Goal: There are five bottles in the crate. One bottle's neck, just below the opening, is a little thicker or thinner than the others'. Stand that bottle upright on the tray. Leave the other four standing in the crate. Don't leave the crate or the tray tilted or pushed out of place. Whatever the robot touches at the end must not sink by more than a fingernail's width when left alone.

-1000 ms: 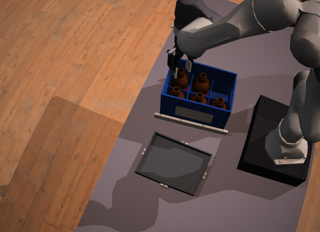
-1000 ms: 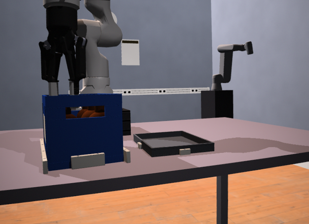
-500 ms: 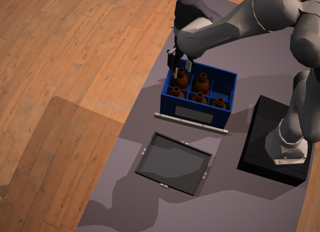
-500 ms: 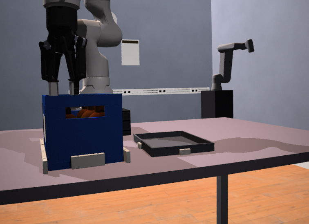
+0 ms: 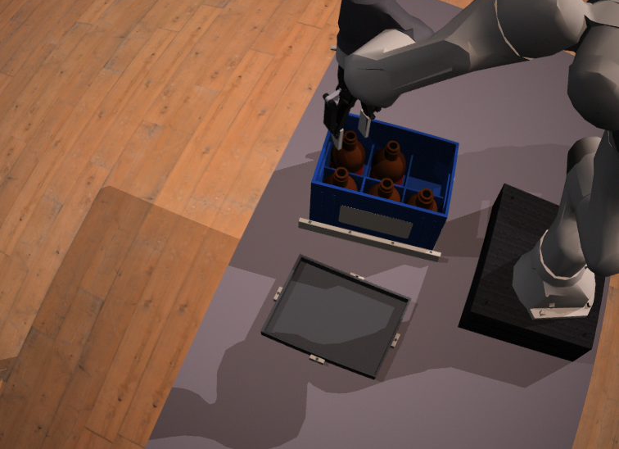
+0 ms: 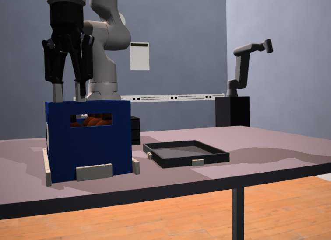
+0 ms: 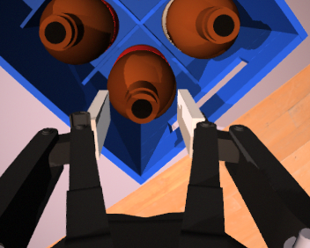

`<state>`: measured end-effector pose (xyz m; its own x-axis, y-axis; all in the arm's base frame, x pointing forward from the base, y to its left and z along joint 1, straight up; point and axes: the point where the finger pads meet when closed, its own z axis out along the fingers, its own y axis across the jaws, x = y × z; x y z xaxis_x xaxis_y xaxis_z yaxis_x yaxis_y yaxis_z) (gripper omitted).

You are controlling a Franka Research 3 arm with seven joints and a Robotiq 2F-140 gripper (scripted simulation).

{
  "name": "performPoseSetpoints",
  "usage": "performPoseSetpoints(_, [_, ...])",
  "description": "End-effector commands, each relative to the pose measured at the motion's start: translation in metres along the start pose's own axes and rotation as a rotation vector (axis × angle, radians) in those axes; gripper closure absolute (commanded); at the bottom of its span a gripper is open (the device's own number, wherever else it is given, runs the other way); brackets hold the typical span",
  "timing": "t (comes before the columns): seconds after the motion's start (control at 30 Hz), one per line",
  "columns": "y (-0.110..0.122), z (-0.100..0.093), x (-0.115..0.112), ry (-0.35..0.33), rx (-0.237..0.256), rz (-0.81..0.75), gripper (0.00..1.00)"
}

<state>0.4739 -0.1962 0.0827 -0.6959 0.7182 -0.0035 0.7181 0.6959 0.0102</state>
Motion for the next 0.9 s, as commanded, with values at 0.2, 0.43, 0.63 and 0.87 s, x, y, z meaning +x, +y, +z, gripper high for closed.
performPoseSetpoints(0.2, [-0.001,-0.029,0.0,0.003,0.005,0.008,0.56])
performPoseSetpoints(0.43, [-0.001,-0.047,0.0,0.003,0.005,0.008,0.56])
performPoseSetpoints(0.63, [-0.001,-0.064,0.0,0.003,0.005,0.008,0.56])
performPoseSetpoints(0.87, [-0.001,-0.072,0.0,0.003,0.005,0.008,0.56])
